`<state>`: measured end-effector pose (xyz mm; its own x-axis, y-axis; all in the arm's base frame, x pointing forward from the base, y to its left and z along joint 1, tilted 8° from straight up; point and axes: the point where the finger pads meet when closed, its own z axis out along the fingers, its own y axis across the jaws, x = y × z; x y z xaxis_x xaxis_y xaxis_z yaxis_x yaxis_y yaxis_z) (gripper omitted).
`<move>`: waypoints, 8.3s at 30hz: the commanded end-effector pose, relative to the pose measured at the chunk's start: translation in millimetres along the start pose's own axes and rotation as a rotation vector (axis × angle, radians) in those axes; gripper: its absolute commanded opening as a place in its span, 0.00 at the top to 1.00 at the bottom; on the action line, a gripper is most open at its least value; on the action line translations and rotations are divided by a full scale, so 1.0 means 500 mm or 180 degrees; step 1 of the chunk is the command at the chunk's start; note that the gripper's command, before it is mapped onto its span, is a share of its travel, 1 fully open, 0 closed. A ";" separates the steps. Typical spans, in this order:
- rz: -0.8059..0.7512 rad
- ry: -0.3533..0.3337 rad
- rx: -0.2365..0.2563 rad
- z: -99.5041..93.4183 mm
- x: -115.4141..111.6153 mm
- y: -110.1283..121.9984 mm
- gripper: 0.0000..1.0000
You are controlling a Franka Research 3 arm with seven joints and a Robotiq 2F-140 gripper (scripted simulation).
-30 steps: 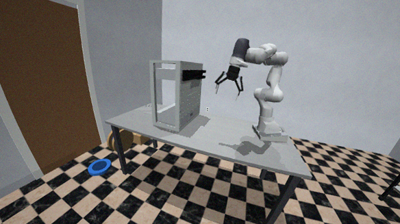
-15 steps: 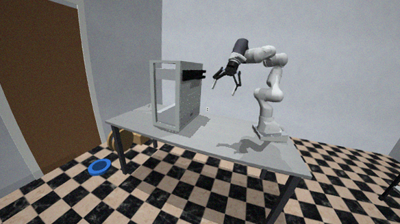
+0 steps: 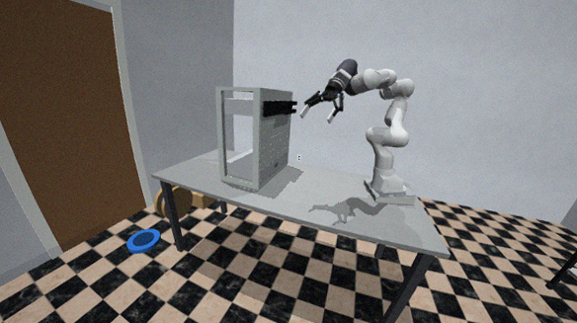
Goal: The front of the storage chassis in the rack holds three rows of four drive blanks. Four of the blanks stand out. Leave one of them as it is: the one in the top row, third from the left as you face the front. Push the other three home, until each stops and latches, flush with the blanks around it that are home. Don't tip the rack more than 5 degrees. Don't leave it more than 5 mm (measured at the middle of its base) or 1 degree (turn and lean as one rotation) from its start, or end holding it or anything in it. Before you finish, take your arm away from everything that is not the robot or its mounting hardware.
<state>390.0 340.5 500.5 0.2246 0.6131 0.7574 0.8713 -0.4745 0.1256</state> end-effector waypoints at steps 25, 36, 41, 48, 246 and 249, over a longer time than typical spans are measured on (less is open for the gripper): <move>0.1661 0.1929 -0.0108 -0.192 0.140 0.193 0.00; 0.2402 0.2607 -0.0161 -0.283 0.112 0.298 0.00; 0.2741 0.2891 -0.0198 -0.320 0.083 0.345 0.00; 0.3147 0.3210 -0.0253 -0.359 0.037 0.398 0.00; 0.5651 0.4738 -0.1104 -0.306 -0.360 0.640 0.00; 0.5651 0.4738 -0.1104 -0.306 -0.360 0.640 0.00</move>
<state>561.5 -16.4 502.1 -0.0930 -0.9956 -0.0061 0.1331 -0.0063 -0.9911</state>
